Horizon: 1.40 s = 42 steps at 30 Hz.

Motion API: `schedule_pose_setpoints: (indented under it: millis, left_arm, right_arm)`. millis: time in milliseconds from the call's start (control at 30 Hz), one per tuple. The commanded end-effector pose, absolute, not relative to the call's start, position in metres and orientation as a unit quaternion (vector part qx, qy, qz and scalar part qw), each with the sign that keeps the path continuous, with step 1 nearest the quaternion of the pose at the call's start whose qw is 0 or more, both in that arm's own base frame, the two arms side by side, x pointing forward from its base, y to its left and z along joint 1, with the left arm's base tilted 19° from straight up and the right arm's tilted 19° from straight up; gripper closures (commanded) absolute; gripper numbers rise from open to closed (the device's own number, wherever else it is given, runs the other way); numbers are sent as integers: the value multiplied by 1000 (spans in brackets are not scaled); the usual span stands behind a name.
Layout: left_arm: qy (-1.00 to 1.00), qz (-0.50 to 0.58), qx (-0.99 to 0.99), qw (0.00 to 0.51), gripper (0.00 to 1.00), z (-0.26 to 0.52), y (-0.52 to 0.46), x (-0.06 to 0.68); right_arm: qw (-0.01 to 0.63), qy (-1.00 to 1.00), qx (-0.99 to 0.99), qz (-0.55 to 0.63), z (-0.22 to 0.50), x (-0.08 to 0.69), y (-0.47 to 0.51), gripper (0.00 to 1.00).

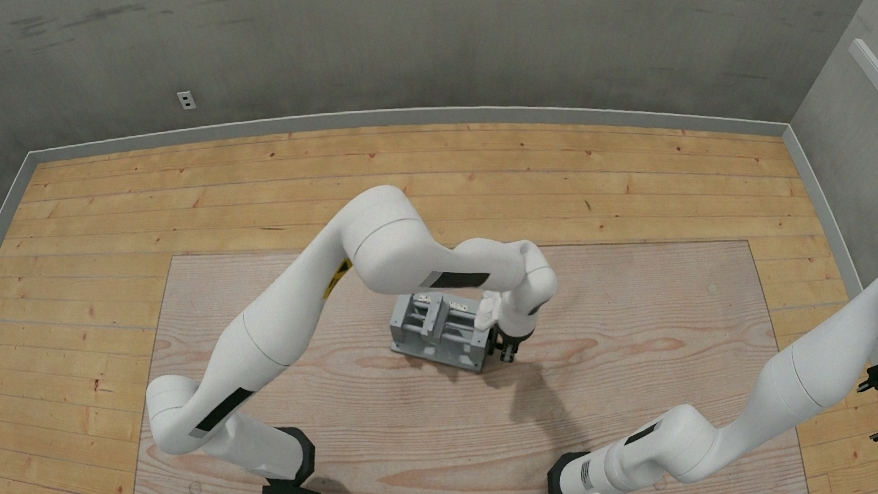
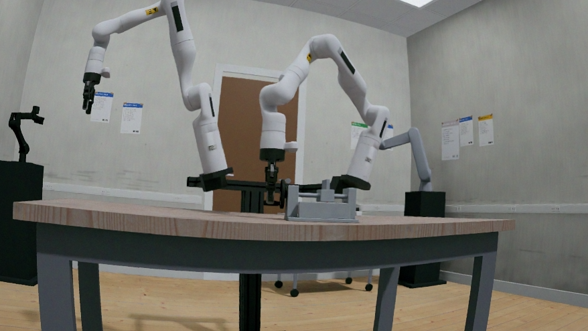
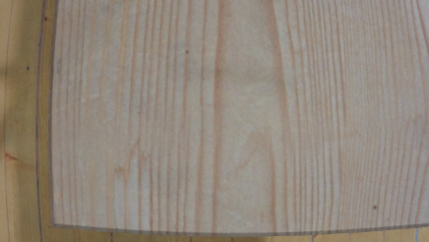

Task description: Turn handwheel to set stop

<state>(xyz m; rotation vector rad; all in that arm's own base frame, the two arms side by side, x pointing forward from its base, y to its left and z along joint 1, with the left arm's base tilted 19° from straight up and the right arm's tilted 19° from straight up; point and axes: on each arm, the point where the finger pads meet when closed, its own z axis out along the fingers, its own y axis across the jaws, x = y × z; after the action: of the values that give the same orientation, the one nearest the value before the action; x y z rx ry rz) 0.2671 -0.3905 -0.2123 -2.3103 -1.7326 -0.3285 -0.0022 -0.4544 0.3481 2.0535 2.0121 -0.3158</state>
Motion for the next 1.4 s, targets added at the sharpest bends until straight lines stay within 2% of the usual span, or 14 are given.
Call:
schedule_pose_setpoints:
  millis: [0, 467, 1367]
  left_arm:
    - [-595, -113, -787, 117, 842, -205, -391, 260]
    - [-595, -114, -787, 120, 842, -178, -395, 247]
    - [-595, -113, -787, 117, 842, -154, -413, 274]
  right_arm:
    - [121, 695, 701, -109, 348, -4, -453, 2]
    - [121, 695, 701, -109, 348, -4, -453, 2]
    - [121, 695, 701, -109, 348, -4, -453, 2]
